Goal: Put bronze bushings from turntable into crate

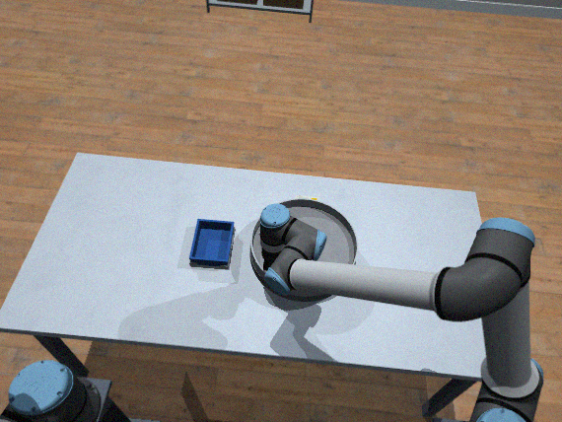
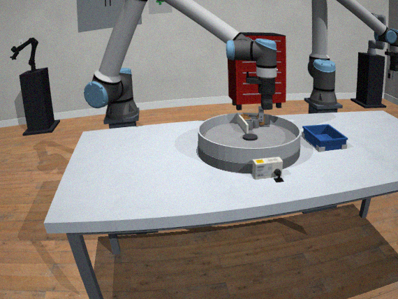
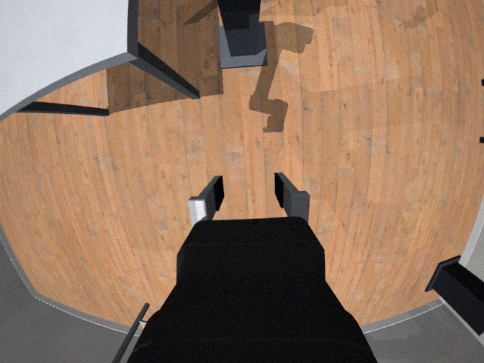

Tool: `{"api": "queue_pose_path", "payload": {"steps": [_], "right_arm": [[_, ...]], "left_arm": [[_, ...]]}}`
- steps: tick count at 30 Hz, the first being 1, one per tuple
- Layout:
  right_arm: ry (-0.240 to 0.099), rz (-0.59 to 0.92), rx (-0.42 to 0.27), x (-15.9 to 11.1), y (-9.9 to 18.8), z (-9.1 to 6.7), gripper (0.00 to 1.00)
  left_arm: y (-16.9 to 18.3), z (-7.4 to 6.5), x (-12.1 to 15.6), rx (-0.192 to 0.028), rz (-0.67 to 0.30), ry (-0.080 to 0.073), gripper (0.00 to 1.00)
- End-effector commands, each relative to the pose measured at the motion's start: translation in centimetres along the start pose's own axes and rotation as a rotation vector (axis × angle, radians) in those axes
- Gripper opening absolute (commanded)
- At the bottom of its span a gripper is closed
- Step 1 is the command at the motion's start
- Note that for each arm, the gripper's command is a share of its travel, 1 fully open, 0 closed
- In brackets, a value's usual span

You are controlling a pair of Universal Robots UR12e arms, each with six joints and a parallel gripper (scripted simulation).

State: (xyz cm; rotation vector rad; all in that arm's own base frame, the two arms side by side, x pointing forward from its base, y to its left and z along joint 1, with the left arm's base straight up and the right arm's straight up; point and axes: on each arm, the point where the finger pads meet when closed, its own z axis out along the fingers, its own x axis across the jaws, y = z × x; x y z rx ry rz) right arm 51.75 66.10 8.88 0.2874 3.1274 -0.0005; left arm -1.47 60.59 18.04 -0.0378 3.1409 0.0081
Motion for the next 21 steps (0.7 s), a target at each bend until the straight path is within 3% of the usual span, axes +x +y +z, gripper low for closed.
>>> {"api": "queue_pose_path", "payload": {"steps": [1, 8, 18, 21], "right_arm": [[0.001, -0.003, -0.002, 0.2, 0.1, -0.2, 0.0], [0.0, -0.003, -0.006, 0.1, 0.3, -1.2, 0.0], [0.0, -0.003, -0.006, 0.1, 0.3, -5.6, 0.0], [0.0, -0.003, -0.006, 0.1, 0.3, -6.0, 0.0]], "left_arm": [[-0.2, 0.3, 0.2, 0.005, -0.003, 0.001, 1.0], [-0.2, 0.3, 0.2, 0.005, -0.003, 0.001, 1.0], [-0.2, 0.3, 0.2, 0.005, -0.003, 0.001, 1.0], [-0.2, 0.3, 0.2, 0.005, -0.003, 0.001, 1.0]]}}
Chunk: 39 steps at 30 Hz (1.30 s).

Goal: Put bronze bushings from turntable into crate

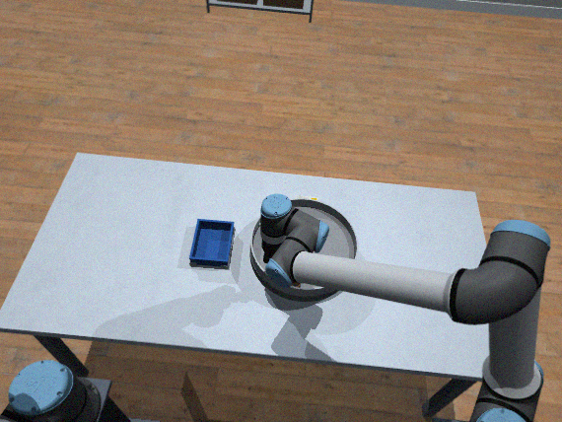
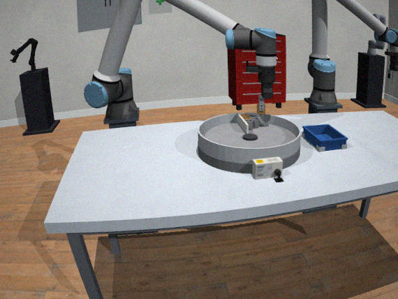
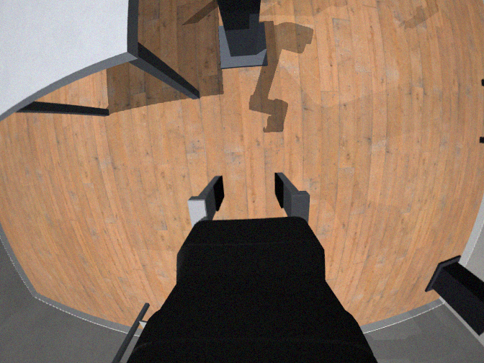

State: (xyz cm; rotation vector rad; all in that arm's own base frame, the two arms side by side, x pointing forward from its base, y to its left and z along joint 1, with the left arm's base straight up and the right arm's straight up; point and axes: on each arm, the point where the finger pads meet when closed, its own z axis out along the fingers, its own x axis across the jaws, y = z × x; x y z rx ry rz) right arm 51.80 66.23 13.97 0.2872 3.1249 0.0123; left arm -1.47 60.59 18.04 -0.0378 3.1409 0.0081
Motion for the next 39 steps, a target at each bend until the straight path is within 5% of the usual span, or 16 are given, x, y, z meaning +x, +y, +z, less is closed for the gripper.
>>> {"api": "queue_pose_path", "payload": {"steps": [1, 7, 39], "right_arm": [[0.002, -0.003, 0.002, 0.1, 0.2, -1.3, 0.0], [0.001, -0.003, 0.002, 0.1, 0.2, -2.7, 0.0], [0.003, -0.003, 0.008, 0.2, 0.0, -2.3, 0.0]], "left_arm": [[-0.2, 0.3, 0.2, 0.005, -0.003, 0.001, 1.0], [-0.2, 0.3, 0.2, 0.005, -0.003, 0.001, 1.0], [-0.2, 0.3, 0.2, 0.005, -0.003, 0.001, 1.0]]}}
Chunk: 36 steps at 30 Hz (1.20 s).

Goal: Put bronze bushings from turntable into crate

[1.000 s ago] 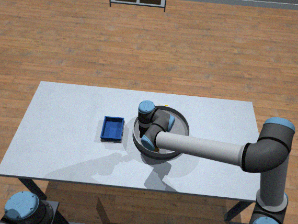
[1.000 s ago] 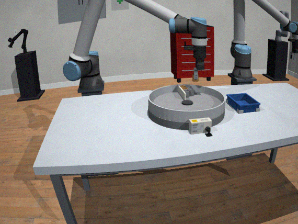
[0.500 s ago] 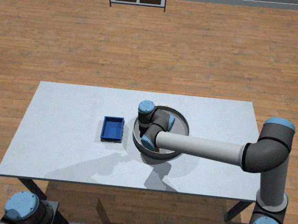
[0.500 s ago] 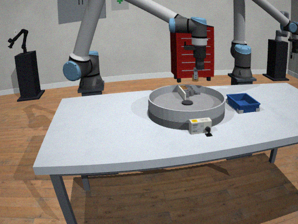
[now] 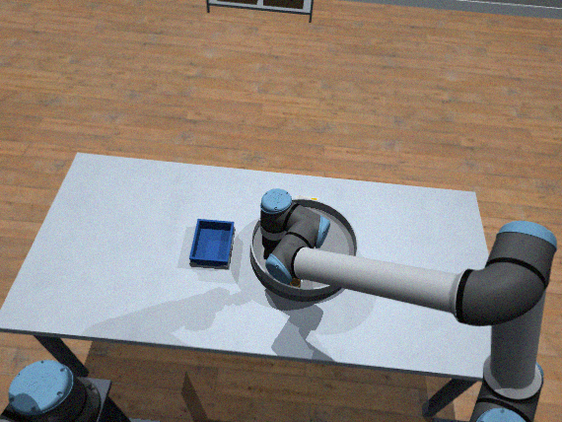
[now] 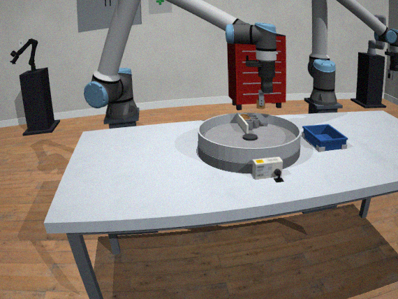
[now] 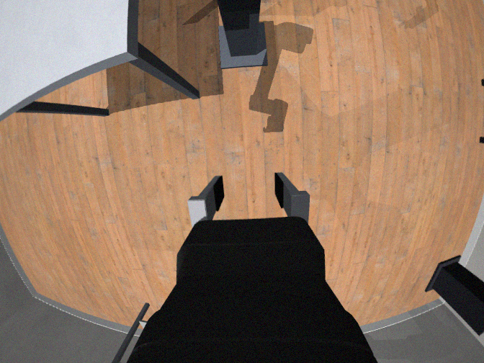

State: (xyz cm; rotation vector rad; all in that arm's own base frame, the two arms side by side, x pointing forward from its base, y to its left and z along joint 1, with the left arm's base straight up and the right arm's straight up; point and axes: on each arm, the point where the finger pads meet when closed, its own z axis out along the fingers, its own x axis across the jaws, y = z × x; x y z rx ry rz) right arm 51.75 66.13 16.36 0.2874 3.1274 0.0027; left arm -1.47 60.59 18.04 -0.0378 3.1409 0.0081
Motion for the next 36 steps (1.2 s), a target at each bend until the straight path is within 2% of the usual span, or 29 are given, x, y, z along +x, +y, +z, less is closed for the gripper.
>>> {"api": "queue_pose_path", "payload": {"steps": [1, 20, 28, 36], "right_arm": [[0.001, -0.003, 0.001, 0.2, 0.1, 0.1, 0.0], [0.001, -0.003, 0.0, -0.1, 0.8, 0.0, 0.0], [0.001, -0.002, 0.0, -0.5, 1.9, 0.0, 0.0], [0.001, -0.002, 0.0, -1.4, 4.4, 0.0, 0.0]], "left_arm": [[-0.2, 0.3, 0.2, 0.005, -0.003, 0.001, 1.0], [-0.2, 0.3, 0.2, 0.005, -0.003, 0.001, 1.0], [-0.2, 0.3, 0.2, 0.005, -0.003, 0.001, 1.0], [-0.2, 0.3, 0.2, 0.005, -0.003, 0.001, 1.0]]}}
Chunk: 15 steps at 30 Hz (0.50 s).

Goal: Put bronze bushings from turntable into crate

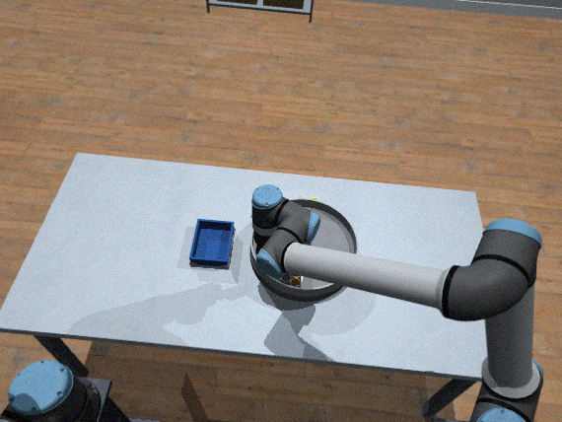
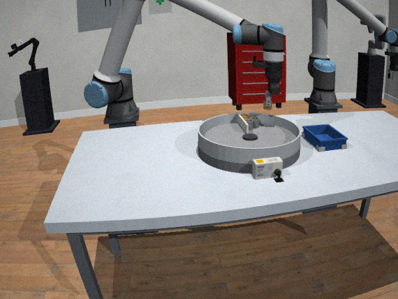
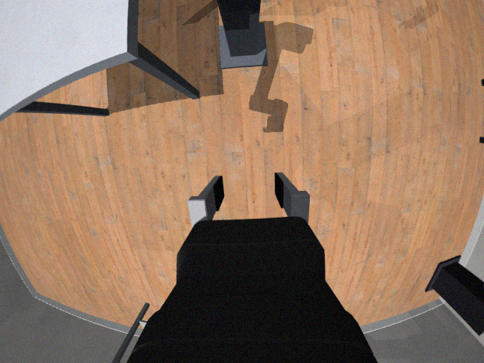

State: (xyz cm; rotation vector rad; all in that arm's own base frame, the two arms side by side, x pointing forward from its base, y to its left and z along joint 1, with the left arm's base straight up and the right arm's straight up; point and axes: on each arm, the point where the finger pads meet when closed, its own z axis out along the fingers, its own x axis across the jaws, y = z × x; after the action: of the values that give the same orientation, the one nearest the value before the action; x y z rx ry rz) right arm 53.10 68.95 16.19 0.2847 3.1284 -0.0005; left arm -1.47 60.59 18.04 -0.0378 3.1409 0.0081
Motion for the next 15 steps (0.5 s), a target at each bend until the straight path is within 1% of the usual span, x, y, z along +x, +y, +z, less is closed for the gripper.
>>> {"api": "queue_pose_path", "payload": {"steps": [1, 7, 9, 15], "right_arm": [[0.0, 0.0, -0.002, -0.7, 1.7, -0.2, 0.0], [0.0, 0.001, -0.002, -1.6, 4.4, -0.2, 0.0], [0.0, 0.001, -0.002, -1.6, 4.4, -0.2, 0.0], [0.0, 0.001, -0.002, -2.6, 7.4, -0.2, 0.0]], "left_arm": [[-0.2, 0.3, 0.2, 0.005, -0.003, 0.001, 1.0], [-0.2, 0.3, 0.2, 0.005, -0.003, 0.001, 1.0], [-0.2, 0.3, 0.2, 0.005, -0.003, 0.001, 1.0], [-0.2, 0.3, 0.2, 0.005, -0.003, 0.001, 1.0]]}}
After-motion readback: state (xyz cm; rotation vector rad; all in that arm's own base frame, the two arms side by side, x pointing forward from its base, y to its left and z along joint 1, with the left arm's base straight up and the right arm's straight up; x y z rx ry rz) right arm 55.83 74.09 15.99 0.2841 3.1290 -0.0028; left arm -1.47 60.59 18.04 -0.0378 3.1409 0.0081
